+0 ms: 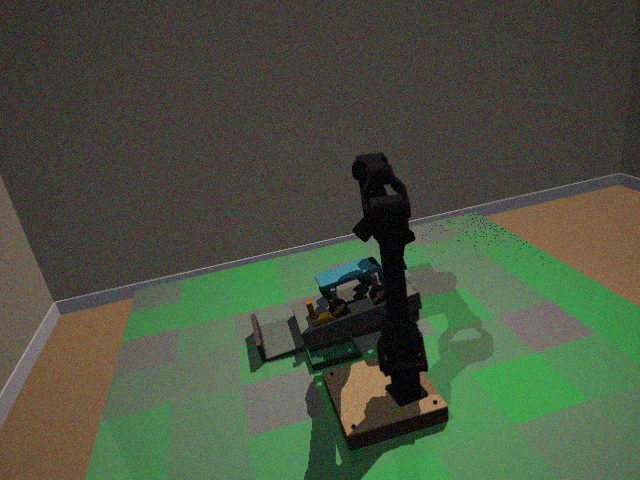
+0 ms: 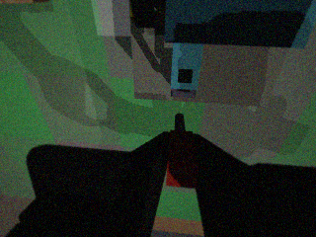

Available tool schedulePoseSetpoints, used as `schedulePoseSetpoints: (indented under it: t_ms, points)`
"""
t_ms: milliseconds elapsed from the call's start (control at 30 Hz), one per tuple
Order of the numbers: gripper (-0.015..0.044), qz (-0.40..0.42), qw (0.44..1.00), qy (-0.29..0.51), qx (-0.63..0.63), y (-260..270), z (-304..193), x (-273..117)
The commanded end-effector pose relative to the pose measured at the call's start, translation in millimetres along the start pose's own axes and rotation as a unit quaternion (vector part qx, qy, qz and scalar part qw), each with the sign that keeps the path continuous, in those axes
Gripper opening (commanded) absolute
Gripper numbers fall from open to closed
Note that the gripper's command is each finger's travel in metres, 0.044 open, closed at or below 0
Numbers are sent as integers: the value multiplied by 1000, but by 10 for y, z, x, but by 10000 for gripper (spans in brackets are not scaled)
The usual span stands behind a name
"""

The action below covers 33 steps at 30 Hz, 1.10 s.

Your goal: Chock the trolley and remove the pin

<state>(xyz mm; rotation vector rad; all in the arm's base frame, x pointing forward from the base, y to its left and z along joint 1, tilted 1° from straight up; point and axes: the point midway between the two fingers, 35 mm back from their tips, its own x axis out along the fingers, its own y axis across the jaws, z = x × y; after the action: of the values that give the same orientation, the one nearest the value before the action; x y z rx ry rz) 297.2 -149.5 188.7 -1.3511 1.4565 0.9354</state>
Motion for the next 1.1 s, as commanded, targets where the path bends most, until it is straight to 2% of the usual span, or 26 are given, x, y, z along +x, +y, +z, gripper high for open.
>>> schedulePoseSetpoints:
  t_ms: [0,1067]
  points:
    - [0,-3,1000,1,-1,-20,-77,-10]
    - [0,0,1000,1,-2,825,-97,33]
